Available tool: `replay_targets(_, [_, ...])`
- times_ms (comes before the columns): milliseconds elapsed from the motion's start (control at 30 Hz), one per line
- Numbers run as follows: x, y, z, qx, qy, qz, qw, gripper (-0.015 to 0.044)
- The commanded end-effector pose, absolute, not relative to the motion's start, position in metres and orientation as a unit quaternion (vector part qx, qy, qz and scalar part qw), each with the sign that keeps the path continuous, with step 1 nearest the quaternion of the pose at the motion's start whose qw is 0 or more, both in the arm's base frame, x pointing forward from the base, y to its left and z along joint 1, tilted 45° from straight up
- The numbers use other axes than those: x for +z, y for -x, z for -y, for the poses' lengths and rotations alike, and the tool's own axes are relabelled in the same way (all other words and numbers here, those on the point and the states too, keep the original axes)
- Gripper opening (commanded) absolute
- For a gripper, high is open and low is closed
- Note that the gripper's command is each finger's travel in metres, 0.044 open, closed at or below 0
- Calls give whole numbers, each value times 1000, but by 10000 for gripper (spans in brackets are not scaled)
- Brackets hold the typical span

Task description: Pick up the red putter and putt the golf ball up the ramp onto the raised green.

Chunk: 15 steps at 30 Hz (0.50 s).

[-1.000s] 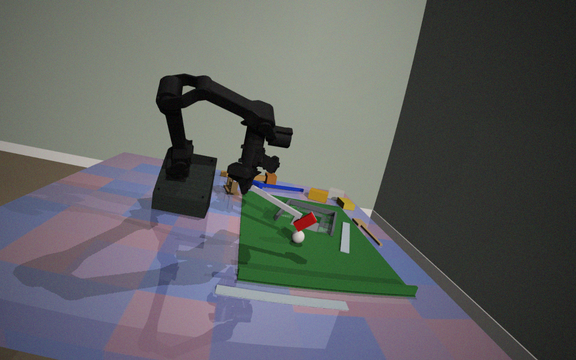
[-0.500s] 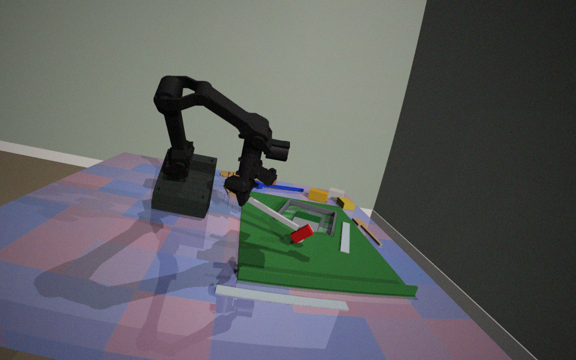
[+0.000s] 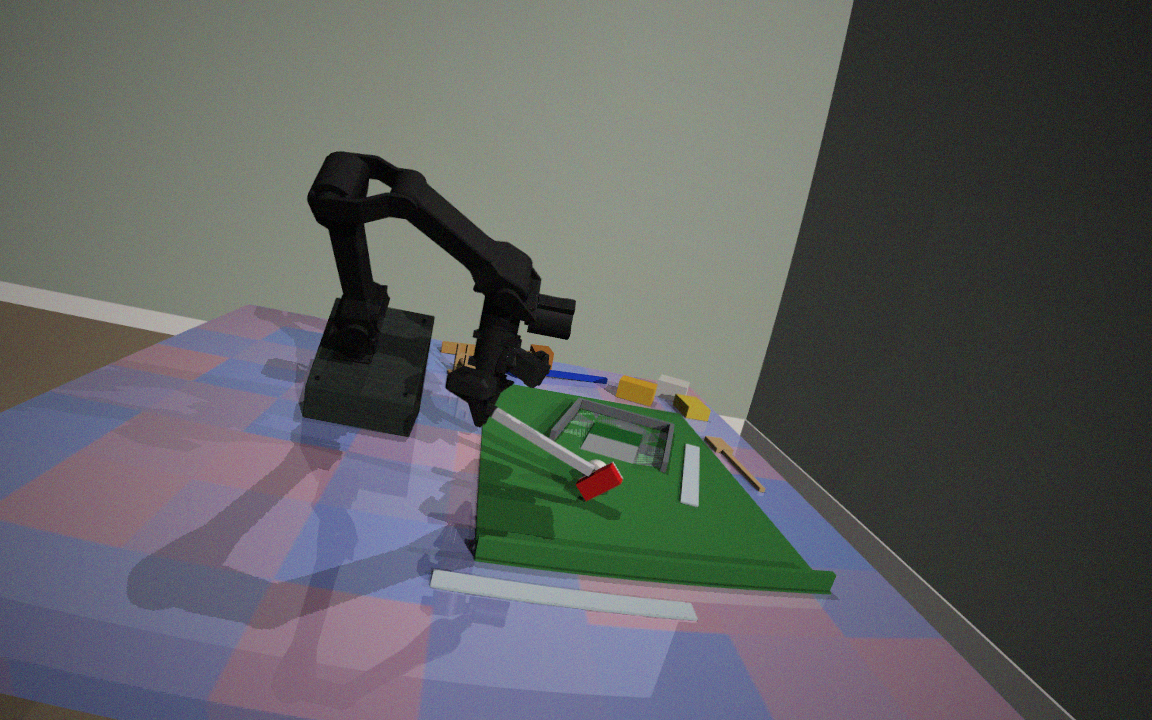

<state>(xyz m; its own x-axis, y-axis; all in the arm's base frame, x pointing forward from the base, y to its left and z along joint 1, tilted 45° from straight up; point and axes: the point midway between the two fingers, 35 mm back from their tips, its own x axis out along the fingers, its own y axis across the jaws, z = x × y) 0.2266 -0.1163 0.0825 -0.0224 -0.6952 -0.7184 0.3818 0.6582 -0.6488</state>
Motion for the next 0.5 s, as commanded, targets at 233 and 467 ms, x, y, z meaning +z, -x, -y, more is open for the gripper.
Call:
replay_targets(233, [83,-227,116,-392,131,-597,687,0])
replay_targets(467, [94,-221,129,-392,134,-597,687,0])
